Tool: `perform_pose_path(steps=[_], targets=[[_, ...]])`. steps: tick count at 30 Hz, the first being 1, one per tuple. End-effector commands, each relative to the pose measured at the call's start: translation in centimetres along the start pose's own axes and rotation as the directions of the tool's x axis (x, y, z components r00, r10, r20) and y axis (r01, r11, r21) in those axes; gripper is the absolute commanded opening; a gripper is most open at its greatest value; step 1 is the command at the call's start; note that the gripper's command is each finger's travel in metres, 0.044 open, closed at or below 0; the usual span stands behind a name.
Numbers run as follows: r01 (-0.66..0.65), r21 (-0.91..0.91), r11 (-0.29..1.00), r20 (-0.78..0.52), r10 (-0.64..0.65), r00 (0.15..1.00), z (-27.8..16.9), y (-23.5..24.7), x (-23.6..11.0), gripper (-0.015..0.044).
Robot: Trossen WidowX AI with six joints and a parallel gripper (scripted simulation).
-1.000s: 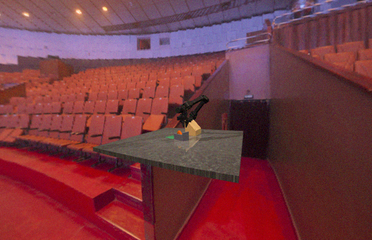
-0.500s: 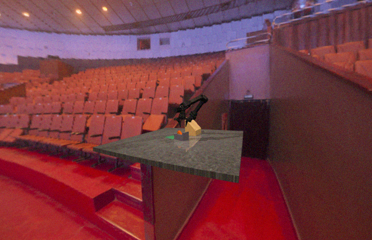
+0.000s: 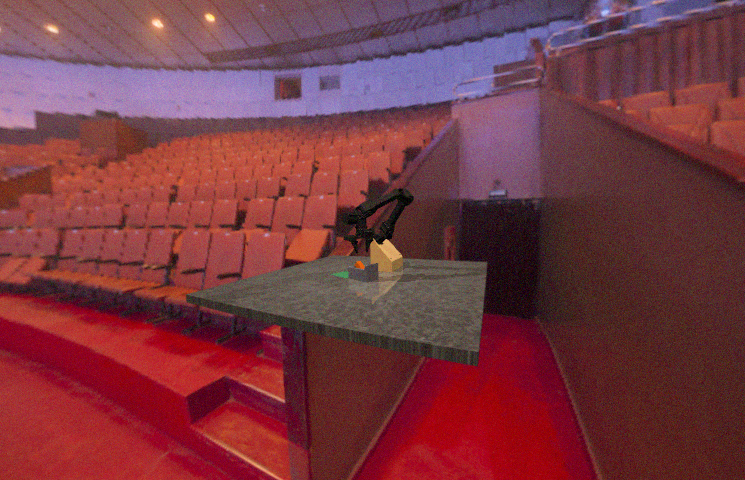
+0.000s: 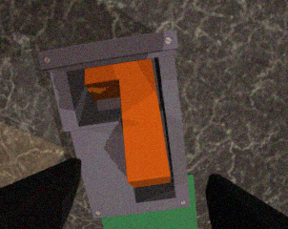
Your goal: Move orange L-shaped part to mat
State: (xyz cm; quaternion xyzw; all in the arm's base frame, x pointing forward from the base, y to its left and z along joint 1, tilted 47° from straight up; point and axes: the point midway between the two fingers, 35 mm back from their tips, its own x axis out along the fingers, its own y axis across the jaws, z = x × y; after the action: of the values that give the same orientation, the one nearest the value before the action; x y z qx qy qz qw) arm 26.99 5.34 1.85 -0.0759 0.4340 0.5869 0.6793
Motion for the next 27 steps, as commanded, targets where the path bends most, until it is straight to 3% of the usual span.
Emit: perform_pose_path(steps=[1,10,17,27], targets=[[-0.015,-0.267,0.964,-0.014,0.011,1.0,-2.1,-0.5,0.3,0.028],[-0.015,-0.267,0.964,-0.015,0.011,1.0,-2.1,-0.5,0.5,0.028],[-0.015,-0.267,0.964,-0.013,0.012,1.0,-2.1,-0.5,3.3,0.028],[-0.015,-0.267,0.964,-0.014,0.011,1.0,-2.1,-0.5,4.3,0.028]])
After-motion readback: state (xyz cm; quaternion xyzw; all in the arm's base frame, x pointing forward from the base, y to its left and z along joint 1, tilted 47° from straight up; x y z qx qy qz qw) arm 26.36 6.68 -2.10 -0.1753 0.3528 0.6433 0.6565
